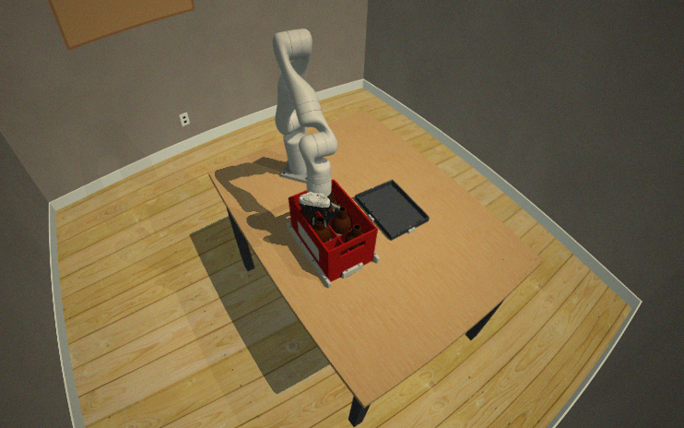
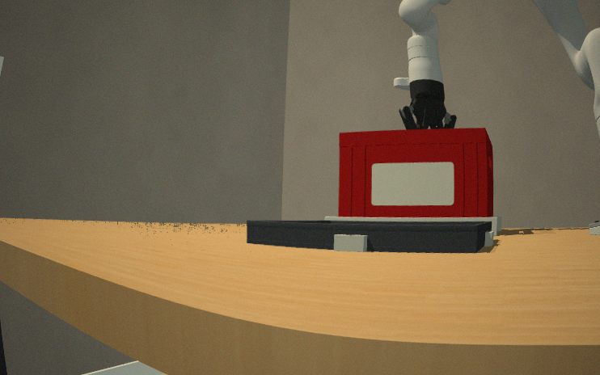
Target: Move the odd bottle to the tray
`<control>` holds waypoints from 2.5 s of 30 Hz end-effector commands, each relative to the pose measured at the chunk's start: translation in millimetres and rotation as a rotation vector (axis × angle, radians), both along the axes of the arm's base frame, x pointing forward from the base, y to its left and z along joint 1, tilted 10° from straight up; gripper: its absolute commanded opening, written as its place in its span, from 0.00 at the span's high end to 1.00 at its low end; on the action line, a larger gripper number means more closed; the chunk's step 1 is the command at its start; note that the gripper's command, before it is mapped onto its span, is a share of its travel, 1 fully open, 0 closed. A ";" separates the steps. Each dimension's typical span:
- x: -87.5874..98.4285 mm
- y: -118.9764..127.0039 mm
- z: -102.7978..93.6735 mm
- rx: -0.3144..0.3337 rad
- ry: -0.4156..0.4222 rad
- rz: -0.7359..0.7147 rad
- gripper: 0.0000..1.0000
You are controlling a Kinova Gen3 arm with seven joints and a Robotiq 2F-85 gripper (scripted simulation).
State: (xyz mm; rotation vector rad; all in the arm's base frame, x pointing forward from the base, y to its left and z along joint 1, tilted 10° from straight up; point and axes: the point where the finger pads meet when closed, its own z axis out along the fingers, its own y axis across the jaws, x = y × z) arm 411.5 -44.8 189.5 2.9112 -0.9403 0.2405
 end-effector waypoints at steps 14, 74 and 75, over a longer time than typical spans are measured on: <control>0.3 0.0 -0.1 0.000 -0.001 0.000 1.00; -1.7 2.3 32.7 0.000 -0.001 0.000 1.00; -1.7 2.3 32.7 0.000 -0.001 0.000 1.00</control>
